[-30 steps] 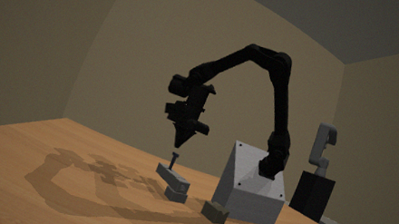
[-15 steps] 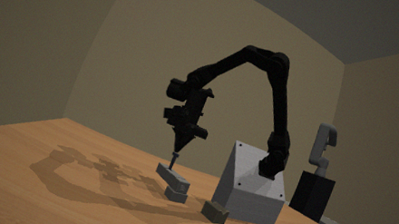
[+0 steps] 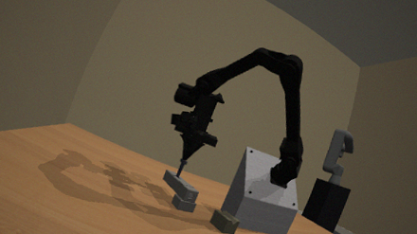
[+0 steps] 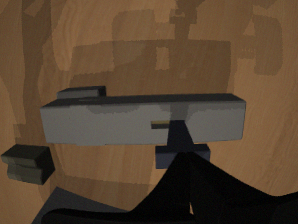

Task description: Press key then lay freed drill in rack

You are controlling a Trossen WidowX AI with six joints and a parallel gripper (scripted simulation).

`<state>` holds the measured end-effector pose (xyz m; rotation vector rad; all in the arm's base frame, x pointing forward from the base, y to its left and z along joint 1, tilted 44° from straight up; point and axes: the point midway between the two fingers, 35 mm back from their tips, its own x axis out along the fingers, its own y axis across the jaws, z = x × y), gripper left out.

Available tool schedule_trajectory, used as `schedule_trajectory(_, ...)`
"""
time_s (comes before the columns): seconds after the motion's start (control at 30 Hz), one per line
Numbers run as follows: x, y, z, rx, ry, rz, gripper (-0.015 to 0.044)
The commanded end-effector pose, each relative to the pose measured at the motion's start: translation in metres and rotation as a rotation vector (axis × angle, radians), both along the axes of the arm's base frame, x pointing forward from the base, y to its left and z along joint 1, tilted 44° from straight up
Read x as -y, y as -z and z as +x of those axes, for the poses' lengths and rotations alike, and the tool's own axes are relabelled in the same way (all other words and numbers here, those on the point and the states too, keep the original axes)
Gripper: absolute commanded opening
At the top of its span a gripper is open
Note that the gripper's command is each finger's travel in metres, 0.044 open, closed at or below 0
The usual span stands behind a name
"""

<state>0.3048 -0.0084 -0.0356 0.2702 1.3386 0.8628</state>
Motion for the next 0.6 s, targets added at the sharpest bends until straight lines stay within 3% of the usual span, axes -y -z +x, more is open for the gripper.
schedule_trajectory(0.0,-0.0031,0.0,-0.0026,-0.01,-0.002,0.007,0.0)
schedule_trajectory(0.57,-0.0046,0.0047,-0.0003,-0.009,-0.002,0.007,0.0)
